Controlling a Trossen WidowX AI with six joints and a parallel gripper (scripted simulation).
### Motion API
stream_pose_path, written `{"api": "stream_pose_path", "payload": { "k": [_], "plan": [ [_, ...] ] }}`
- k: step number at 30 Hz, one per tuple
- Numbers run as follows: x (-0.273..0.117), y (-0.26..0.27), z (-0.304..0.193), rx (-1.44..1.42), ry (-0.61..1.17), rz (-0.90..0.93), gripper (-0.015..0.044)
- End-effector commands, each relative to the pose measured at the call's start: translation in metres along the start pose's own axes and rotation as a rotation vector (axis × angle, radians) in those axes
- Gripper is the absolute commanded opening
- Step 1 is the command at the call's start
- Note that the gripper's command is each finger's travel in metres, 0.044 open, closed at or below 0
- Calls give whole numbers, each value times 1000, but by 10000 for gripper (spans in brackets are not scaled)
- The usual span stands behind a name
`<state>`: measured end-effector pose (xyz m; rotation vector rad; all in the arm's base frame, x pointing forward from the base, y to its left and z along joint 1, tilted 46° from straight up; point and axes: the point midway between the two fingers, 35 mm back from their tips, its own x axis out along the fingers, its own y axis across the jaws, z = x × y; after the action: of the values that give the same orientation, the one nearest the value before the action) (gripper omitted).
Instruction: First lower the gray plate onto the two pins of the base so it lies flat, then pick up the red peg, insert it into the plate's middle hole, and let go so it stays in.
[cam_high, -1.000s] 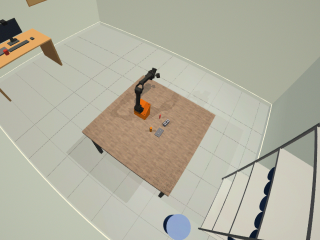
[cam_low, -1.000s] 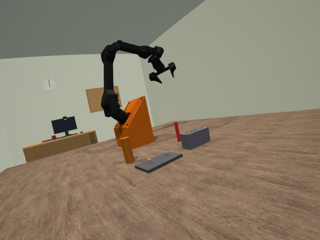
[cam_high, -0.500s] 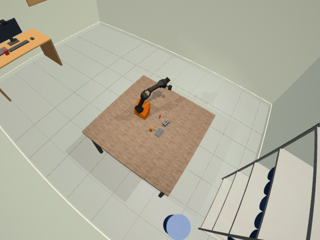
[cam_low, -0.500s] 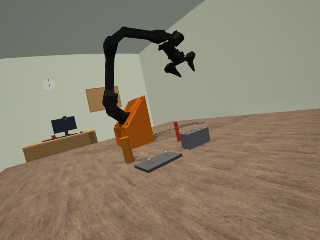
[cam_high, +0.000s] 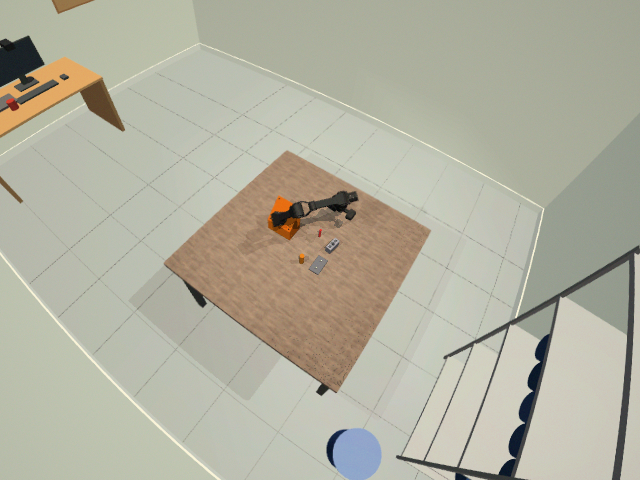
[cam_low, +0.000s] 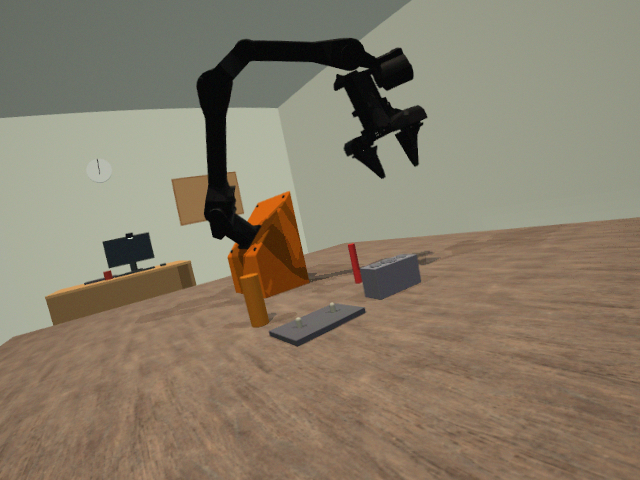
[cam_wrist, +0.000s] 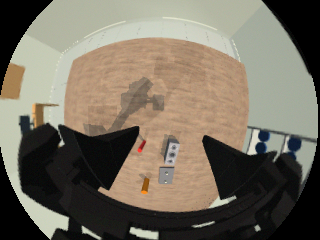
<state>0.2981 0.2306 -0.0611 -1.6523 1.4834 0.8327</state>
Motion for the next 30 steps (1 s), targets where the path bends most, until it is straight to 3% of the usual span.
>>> {"api": "stream_pose_path", "payload": {
  "k": [1, 6, 11, 16, 30],
  "plan": [
    [11, -28, -49, 29, 106, 5, 440],
    [28, -49, -118, 52, 253, 39, 440],
    [31, -50, -121, 53, 259, 41, 440],
    [88, -45, -137, 53, 261, 40, 440],
    [110, -41, -144, 53, 261, 40, 440]
  ]
}}
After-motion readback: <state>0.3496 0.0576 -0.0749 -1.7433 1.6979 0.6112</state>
